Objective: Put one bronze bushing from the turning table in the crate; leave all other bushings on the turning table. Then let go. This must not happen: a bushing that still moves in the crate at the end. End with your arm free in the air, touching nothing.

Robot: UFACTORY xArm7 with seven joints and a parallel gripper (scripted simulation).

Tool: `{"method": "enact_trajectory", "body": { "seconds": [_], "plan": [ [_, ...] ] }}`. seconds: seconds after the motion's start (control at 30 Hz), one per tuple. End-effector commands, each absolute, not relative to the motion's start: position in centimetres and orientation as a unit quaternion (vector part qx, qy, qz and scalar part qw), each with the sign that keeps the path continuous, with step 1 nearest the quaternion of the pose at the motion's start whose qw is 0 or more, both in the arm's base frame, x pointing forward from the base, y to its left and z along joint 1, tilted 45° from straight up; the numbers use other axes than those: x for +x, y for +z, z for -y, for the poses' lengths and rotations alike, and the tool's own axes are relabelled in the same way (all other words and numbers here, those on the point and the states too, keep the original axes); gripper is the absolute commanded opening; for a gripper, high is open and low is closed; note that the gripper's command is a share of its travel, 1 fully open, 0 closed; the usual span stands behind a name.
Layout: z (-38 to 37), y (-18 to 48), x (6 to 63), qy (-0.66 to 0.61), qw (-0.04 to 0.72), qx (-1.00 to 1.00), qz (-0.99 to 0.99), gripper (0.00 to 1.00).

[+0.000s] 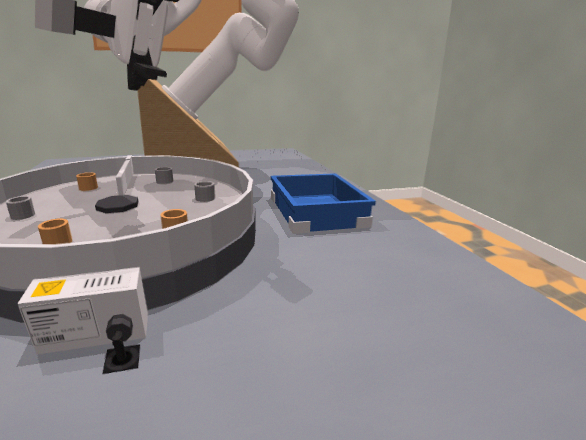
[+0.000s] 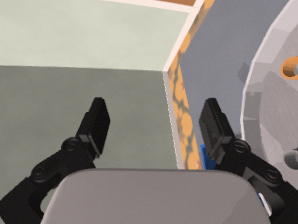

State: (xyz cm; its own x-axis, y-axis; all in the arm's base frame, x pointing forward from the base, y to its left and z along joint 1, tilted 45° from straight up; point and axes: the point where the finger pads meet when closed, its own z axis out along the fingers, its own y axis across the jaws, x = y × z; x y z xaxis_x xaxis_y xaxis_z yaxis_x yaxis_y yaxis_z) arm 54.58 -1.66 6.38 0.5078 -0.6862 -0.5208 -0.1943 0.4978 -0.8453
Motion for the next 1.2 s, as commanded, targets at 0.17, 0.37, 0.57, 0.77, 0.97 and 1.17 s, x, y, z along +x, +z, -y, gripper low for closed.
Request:
{"method": "enact_trajectory", "body": {
  "seconds": [0.17, 0.37, 0.57, 0.77, 0.97, 1.17],
  "plan": [
    [1.9, 6.5, 54.7, -0.171, 0.729, -0.472, -0.466, 1.0],
    [1.9, 6.5, 54.7, -0.171, 0.729, -0.472, -0.466, 1.0],
    [1.9, 6.5, 54.7, -0.171, 0.729, -0.472, -0.466, 1.0],
    [0.3, 4.3, 53.0, -0.154, 0.702, -0.552, -0.423, 1.0],
    [-0.6, 2.5, 51.3, -0.139, 0.677, -0.614, -0.382, 1.0],
    [-1.1, 0.6, 49.5, -0.122, 0.647, -0.674, -0.336, 1.0]
  ]
}}
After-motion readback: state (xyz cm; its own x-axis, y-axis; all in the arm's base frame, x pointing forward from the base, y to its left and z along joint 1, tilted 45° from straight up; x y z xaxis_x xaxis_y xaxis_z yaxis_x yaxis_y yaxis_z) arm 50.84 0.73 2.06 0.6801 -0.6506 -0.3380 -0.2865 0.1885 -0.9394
